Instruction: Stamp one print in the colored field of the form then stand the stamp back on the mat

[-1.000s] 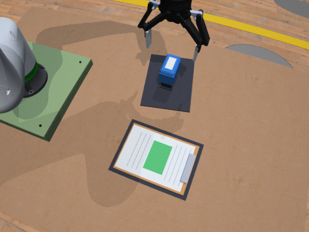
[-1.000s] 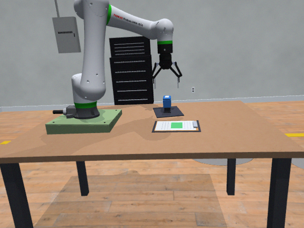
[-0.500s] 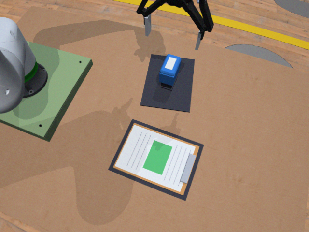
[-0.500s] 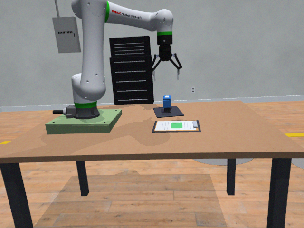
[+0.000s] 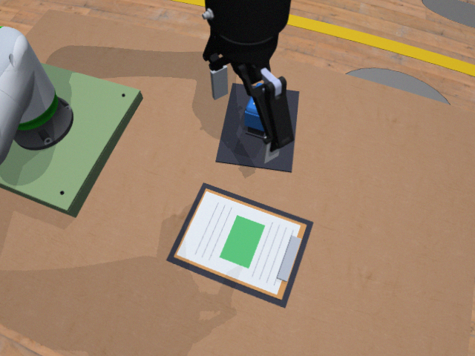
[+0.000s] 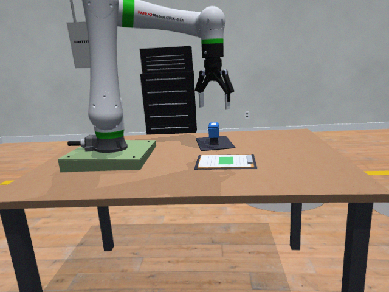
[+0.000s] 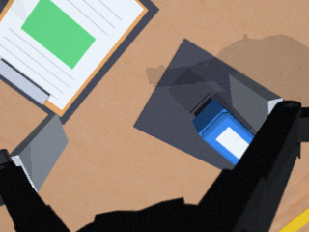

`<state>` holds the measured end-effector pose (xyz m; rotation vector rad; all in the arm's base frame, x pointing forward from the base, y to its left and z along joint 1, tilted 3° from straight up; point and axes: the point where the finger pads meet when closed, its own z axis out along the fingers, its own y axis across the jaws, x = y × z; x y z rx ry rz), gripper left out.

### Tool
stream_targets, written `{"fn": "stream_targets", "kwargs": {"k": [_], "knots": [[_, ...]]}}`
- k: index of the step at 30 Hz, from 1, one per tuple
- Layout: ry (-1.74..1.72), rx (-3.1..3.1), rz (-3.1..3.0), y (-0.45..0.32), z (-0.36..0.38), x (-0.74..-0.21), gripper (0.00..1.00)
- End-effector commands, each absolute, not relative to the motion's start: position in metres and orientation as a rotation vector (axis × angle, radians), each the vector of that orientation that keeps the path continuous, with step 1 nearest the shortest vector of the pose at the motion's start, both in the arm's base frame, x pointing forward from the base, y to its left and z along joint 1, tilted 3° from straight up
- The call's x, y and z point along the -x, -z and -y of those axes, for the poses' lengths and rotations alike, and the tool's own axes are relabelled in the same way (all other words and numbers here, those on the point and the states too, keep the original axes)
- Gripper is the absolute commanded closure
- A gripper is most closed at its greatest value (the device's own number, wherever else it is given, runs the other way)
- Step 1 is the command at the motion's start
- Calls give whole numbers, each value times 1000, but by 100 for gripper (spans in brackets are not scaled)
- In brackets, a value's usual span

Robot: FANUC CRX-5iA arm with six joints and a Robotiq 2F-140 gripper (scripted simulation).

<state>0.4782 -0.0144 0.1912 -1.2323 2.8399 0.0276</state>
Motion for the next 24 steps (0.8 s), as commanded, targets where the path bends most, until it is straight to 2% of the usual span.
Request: {"fn": "stream_targets", "kwargs": {"k": [1,2,7,9,15,24], "knots": [[-31,998,-2928,-190,55,-473,0],[-38,748,-3004,-189,96,-465,0],[-46,356,-3076,-187,155,-456,0],[-49,178,-3092,-181,155,-456,0],[-50,156,-3093,-118,153,-459,0],[-49,156,-3093,-117,153,-459,0]]}}
